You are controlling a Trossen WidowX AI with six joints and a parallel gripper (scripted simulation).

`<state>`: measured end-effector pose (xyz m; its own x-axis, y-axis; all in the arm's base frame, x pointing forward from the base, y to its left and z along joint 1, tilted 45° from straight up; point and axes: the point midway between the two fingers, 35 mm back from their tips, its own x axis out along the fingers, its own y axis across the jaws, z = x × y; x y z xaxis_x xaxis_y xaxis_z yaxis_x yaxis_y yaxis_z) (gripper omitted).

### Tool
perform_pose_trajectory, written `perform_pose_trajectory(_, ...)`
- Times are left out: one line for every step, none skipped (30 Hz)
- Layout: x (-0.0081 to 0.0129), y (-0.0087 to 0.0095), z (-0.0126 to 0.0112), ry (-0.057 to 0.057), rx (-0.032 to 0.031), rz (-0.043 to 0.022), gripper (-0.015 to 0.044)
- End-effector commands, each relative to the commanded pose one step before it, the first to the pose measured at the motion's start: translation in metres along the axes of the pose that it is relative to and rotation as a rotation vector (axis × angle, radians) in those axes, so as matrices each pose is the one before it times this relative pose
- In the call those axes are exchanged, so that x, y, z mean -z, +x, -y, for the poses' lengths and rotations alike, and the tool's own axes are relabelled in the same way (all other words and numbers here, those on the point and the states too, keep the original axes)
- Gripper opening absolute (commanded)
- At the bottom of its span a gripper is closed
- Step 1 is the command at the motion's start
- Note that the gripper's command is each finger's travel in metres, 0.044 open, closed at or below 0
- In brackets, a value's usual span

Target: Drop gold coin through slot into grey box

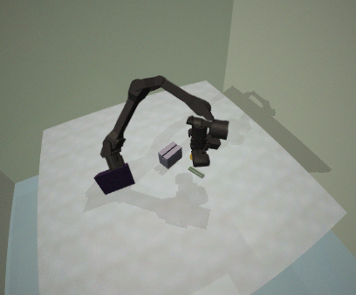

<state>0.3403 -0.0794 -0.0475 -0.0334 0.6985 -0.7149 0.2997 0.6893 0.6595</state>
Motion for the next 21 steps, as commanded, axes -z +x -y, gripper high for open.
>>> perform_pose_trajectory(0.00019, -0.0005, 0.00118, -0.1259, 0.00291, -0.00195, 0.0)
perform_pose_trajectory(0.00006, -0.00002, 0.0002, -0.0338, 0.0, -0.00001, 0.0)
perform_pose_trajectory(0.00006, -0.00002, 0.0002, -0.0338, 0.0, -0.00001, 0.0)
perform_pose_trajectory(0.00006, -0.00002, 0.00019, -0.0338, 0.0, -0.00001, 0.0)
perform_pose_trajectory(0.00007, -0.00002, 0.00019, -0.0338, 0.0, -0.00001, 0.0)
perform_pose_trajectory(0.00008, -0.00002, 0.00019, -0.0338, 0.0, -0.00001, 0.0)
perform_pose_trajectory(0.00008, -0.00002, 0.00019, -0.0338, 0.0, -0.00001, 0.0)
perform_pose_trajectory(0.00009, -0.00002, 0.00018, -0.0338, 0.0, -0.00001, 0.0)
perform_pose_trajectory(0.0001, -0.00002, 0.00018, -0.0338, 0.0, -0.00001, 0.0)
perform_pose_trajectory(0.0001, -0.00002, 0.00018, -0.0338, 0.0, -0.00001, 0.0)
perform_pose_trajectory(0.00011, -0.00002, 0.00017, -0.0338, 0.0, -0.00001, 0.0)
perform_pose_trajectory(0.00011, -0.00002, 0.00017, -0.0338, 0.0, -0.00001, 0.0)
perform_pose_trajectory(0.00012, -0.00002, 0.00016, -0.0338, 0.0, -0.00001, 0.0)
perform_pose_trajectory(0.00013, -0.00002, 0.00016, -0.0338, 0.0, -0.00001, 0.0)
perform_pose_trajectory(0.00013, -0.00002, 0.00016, -0.0338, 0.0, -0.00001, 0.0)
perform_pose_trajectory(0.00014, -0.00002, 0.00015, -0.0338, 0.0, -0.00001, 0.0)
perform_pose_trajectory(0.00014, -0.00002, 0.00015, -0.0338, -0.00001, -0.00001, 0.0)
perform_pose_trajectory(0.00015, -0.00002, 0.00014, -0.0338, -0.00001, -0.00001, 0.0)
perform_pose_trajectory(0.00012, -0.00001, 0.00011, -0.0276, -0.00001, -0.00001, 0.0)
perform_pose_trajectory(0.00008, -0.00001, 0.00006, -0.0166, 0.0, 0.0, 0.0)
perform_pose_trajectory(0.00003, 0.0, 0.00002, -0.0055, 0.0, 0.0, 0.0)
